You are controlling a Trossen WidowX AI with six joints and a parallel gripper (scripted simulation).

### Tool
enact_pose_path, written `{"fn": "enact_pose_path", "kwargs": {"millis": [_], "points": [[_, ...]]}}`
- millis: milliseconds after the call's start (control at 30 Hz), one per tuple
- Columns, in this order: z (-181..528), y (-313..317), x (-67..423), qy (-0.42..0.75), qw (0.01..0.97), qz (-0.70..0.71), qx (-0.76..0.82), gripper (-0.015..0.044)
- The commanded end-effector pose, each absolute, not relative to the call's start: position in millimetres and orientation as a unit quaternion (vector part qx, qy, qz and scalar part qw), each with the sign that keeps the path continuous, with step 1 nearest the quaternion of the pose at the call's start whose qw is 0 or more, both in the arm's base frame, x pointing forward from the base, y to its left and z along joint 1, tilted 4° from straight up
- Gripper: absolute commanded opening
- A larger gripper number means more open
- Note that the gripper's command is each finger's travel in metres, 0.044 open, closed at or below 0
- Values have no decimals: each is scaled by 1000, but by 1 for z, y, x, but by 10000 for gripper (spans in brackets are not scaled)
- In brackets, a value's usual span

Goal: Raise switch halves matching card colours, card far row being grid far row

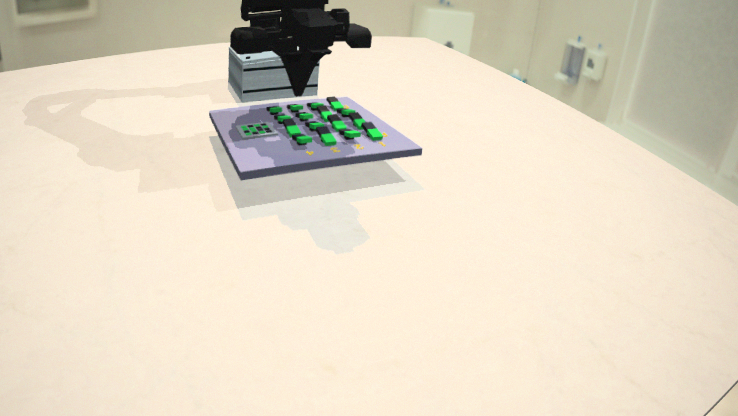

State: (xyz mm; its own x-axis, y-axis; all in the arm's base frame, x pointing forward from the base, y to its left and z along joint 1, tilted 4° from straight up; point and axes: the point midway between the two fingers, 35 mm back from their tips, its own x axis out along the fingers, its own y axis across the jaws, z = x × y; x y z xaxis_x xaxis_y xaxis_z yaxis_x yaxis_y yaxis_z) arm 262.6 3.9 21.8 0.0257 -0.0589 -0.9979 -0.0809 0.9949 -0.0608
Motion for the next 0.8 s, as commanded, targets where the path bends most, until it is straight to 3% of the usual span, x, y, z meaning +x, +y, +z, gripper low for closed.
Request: {"fn": "enact_pose_path", "kwargs": {"millis": [0,767], "points": [[16,3,261,700,712,9,-52,0],[8,3,261,700,712,9,-52,0]]}}
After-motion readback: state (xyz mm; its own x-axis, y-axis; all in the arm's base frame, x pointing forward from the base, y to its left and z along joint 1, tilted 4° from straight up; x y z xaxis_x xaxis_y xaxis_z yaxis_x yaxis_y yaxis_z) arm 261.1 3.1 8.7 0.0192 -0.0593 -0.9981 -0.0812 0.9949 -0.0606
